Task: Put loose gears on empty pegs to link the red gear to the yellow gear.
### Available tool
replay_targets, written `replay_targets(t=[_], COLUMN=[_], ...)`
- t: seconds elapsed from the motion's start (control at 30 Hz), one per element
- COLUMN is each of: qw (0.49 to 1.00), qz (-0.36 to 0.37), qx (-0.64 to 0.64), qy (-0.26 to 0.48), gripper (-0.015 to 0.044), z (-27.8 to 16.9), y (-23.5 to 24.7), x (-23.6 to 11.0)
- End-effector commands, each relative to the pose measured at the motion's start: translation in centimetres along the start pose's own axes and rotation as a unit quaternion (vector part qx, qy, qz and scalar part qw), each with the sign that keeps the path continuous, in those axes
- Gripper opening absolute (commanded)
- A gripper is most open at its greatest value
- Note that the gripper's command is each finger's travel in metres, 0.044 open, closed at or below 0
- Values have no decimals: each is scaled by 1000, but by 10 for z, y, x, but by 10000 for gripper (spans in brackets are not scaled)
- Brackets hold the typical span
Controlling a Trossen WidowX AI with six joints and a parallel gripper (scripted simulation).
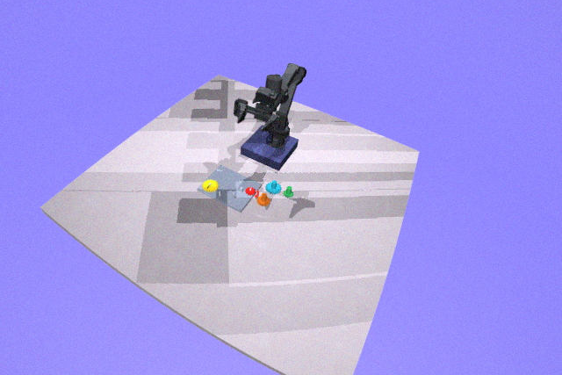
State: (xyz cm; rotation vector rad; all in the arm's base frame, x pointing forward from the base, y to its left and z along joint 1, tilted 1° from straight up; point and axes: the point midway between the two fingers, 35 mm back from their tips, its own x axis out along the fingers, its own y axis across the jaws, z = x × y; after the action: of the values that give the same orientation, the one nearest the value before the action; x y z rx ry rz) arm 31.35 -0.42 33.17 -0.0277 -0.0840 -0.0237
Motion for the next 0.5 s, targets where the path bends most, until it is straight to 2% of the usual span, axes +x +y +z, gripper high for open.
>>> replay_targets(t=[0.0, 0.13, 0.3, 0.47], qw=[1000, 997, 971, 910], qz=[1, 23, 72, 111], qx=[1, 16, 36, 25], qy=[3, 65, 226, 398], gripper=[426, 440, 440, 440], z=[-1, -27, -93, -161], y=[1, 16, 57, 100], x=[0, 10, 17, 0])
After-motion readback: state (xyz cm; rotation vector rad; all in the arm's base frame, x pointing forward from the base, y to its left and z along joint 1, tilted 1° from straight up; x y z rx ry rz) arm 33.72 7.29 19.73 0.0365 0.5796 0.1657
